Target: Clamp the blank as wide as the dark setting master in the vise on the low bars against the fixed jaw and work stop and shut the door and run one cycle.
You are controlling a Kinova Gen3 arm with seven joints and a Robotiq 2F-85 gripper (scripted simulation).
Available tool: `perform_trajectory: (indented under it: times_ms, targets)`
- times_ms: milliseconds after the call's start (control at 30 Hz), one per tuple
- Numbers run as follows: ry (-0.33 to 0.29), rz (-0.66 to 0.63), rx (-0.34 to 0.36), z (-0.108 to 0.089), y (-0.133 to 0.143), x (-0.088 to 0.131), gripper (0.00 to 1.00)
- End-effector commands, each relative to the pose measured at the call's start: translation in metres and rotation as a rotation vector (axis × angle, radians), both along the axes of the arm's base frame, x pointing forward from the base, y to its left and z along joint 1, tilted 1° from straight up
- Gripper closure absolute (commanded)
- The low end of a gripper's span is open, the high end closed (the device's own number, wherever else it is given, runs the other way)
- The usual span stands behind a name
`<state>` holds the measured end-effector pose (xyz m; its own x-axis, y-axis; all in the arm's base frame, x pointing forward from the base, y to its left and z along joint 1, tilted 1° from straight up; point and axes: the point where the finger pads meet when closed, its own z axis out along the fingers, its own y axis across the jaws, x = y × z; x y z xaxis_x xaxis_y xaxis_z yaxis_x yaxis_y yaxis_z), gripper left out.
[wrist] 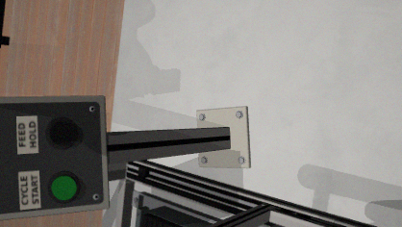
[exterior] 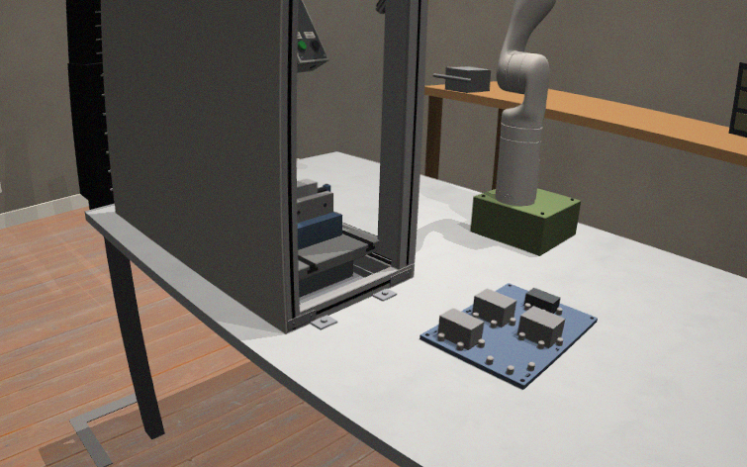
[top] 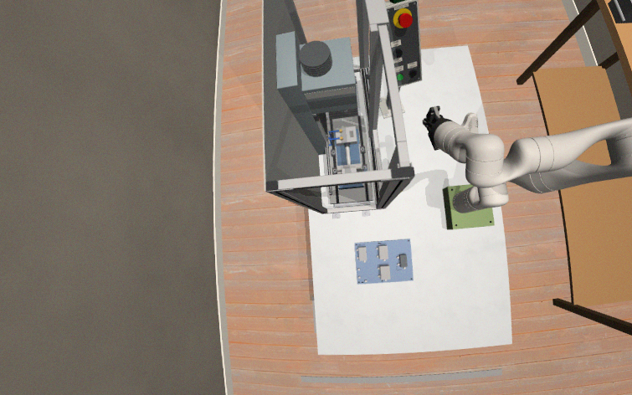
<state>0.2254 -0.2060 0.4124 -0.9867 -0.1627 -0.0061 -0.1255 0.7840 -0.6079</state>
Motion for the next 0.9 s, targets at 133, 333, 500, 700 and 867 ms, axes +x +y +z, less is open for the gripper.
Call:
perform_trajectory:
  times_ms: [133,333,500,700,867]
  targets:
    - [-0.009,-0.004,-0.012,-0.001,-0.002,-0.001,0.9]
    - [-0.03,0.028,-0.184,0.003,-0.041,0.005,0.9]
    - [-0.037,0.036,-0.229,0.004,-0.05,0.006,0.9]
    - [-0.037,0.036,-0.229,0.004,-0.05,0.006,0.9]
    - [-0.052,0.054,-0.329,0.004,-0.051,0.007,0.9]
